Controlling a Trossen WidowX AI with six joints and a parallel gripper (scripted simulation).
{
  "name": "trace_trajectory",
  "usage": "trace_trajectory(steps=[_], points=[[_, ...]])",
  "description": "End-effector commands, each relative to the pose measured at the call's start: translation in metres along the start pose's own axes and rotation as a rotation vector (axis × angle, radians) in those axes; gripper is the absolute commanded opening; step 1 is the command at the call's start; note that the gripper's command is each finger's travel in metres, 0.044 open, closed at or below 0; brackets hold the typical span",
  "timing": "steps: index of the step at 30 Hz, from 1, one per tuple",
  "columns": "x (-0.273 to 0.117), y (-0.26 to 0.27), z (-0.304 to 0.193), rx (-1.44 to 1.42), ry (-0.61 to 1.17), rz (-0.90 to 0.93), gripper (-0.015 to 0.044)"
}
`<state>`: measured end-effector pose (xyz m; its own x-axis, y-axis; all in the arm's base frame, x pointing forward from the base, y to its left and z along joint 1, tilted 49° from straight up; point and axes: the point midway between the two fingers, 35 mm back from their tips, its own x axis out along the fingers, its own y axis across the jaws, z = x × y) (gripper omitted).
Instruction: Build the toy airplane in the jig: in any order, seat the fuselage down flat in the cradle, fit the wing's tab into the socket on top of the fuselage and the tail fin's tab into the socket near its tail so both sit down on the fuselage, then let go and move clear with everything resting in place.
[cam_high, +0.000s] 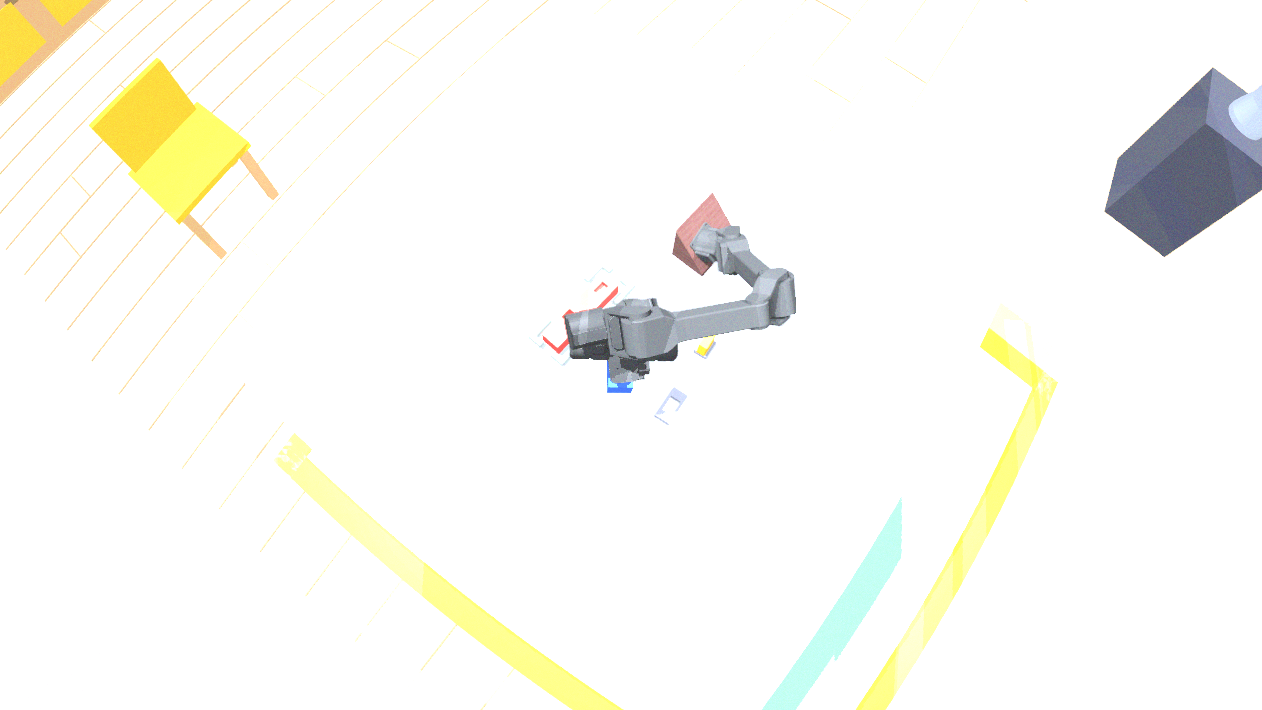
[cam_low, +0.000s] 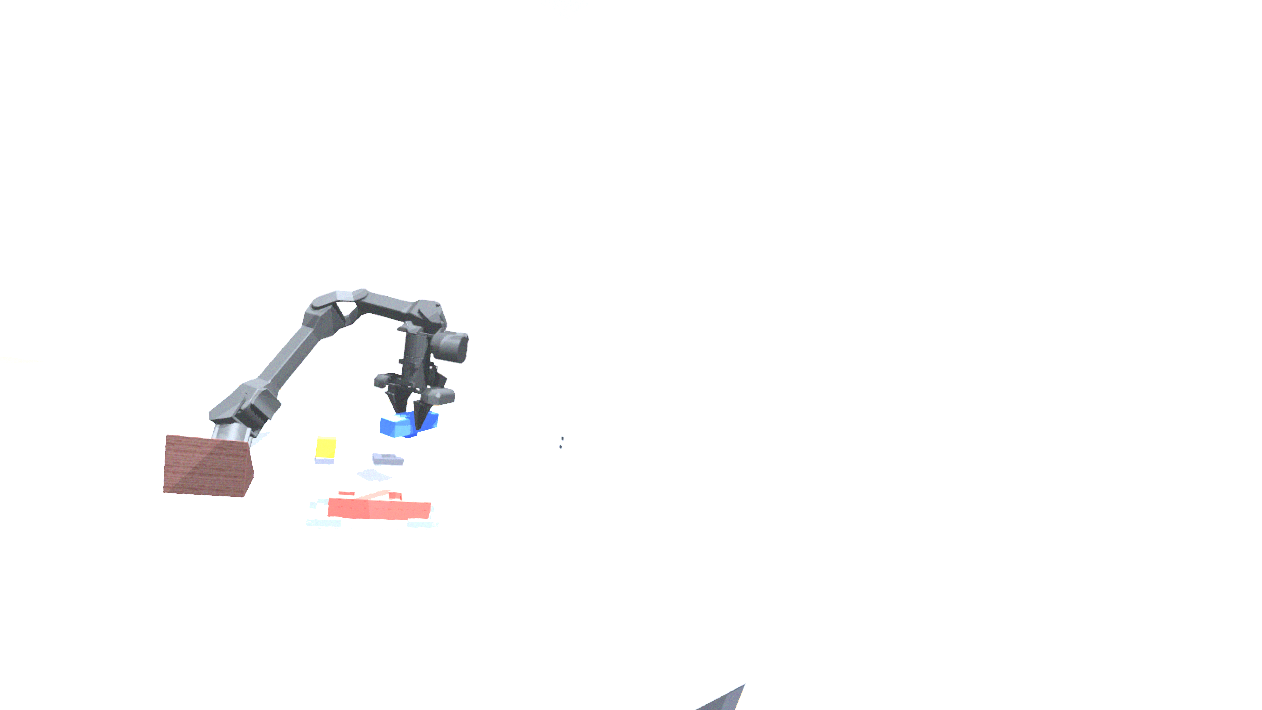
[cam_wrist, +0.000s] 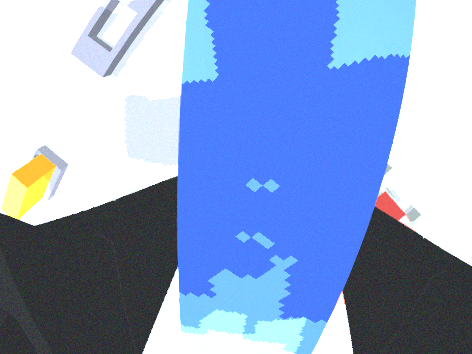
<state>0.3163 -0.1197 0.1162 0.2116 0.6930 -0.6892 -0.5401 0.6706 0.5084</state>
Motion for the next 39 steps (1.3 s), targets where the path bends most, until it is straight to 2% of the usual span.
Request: trace_trajectory(steps=[1,39], points=[[0.003,-0.009,-0.008,-0.055,0.008,0.003,0.0],[0.03,-0.084,-0.098,-0.734,0.012,0.065,0.0]])
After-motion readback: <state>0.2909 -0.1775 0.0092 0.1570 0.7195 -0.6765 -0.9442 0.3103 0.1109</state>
